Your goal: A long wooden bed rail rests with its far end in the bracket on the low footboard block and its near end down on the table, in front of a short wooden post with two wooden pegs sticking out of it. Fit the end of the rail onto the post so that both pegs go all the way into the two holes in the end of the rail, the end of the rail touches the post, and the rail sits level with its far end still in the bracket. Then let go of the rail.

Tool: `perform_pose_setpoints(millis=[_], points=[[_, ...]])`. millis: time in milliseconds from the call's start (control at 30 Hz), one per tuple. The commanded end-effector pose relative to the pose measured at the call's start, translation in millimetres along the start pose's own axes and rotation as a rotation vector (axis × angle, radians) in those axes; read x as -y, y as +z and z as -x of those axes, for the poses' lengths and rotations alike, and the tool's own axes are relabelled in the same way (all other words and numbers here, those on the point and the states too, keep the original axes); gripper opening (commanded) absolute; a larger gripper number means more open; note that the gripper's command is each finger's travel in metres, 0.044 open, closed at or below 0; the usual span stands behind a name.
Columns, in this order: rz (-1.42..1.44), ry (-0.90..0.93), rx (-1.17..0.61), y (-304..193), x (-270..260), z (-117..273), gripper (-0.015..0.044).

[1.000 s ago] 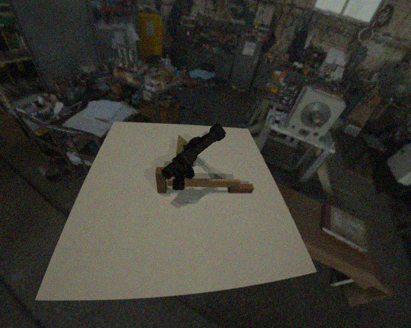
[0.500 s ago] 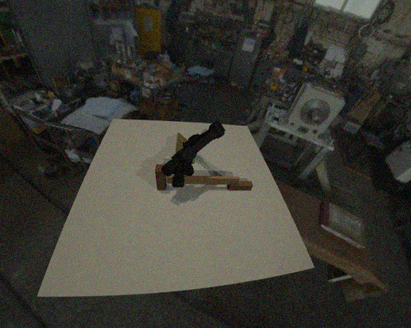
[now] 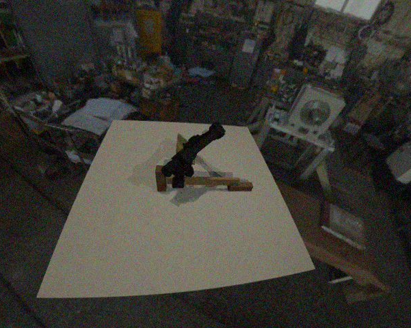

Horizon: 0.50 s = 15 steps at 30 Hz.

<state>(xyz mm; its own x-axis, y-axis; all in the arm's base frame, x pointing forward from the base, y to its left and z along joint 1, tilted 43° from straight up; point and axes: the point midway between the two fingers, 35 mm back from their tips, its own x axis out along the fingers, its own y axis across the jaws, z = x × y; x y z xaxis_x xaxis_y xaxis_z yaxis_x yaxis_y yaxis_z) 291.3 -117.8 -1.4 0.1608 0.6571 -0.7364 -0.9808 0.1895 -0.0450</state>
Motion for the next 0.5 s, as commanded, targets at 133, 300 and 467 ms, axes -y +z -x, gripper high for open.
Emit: perform_pose_setpoints(millis=[133, 300, 467], points=[[0.001, -0.007, -0.013, -4.8, 0.6, 1.7, 0.0000], [0.001, -0.007, -0.013, -5.7, 0.6, 1.7, 0.0000], [0.001, -0.007, -0.013, -6.9, 0.5, 1.7, 0.0000]])
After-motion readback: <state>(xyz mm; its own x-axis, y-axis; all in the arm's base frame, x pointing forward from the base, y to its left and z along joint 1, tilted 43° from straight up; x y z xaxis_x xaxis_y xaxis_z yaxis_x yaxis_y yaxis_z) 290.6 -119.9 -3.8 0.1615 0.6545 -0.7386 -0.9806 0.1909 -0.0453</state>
